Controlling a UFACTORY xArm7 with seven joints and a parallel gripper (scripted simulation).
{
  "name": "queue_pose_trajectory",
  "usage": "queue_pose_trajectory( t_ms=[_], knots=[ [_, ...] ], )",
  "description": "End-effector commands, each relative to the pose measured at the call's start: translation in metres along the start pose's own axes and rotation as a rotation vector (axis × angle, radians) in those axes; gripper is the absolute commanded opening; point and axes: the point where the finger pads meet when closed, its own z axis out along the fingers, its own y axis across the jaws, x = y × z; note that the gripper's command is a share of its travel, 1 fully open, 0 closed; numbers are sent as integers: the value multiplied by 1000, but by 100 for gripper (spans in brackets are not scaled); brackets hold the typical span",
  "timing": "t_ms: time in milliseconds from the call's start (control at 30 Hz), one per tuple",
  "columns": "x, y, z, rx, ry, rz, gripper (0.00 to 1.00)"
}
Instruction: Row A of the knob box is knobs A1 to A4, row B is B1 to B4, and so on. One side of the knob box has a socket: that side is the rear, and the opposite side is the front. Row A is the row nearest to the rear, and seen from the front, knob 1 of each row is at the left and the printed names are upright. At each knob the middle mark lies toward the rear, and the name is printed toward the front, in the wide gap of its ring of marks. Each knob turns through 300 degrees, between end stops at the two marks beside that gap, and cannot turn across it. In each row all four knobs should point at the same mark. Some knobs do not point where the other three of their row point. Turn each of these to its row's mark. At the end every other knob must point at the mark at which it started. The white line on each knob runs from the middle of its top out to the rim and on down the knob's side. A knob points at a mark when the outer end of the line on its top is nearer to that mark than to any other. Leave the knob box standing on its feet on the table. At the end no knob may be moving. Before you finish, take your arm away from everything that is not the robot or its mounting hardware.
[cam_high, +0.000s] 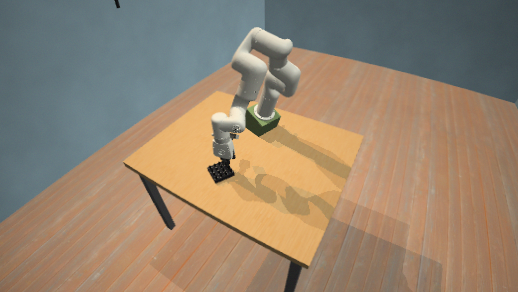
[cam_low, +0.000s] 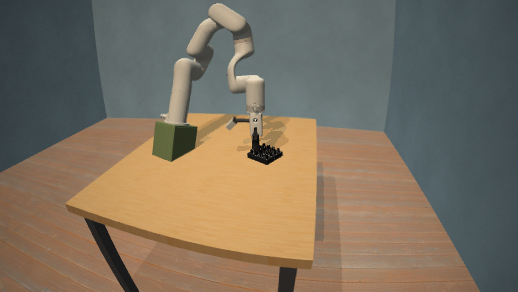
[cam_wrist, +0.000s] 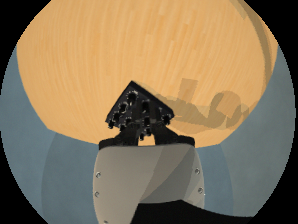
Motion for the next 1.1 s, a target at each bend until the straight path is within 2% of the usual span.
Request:
queue_pose_trajectory(
  t_ms=[0, 633, 1067],
  knots=[
    [-1, -1, -1, 0, -9, -94, 8],
    [-1, -1, -1, 2, -9, -483, 8],
    [-1, -1, -1, 2, -9, -583, 8]
  ],
)
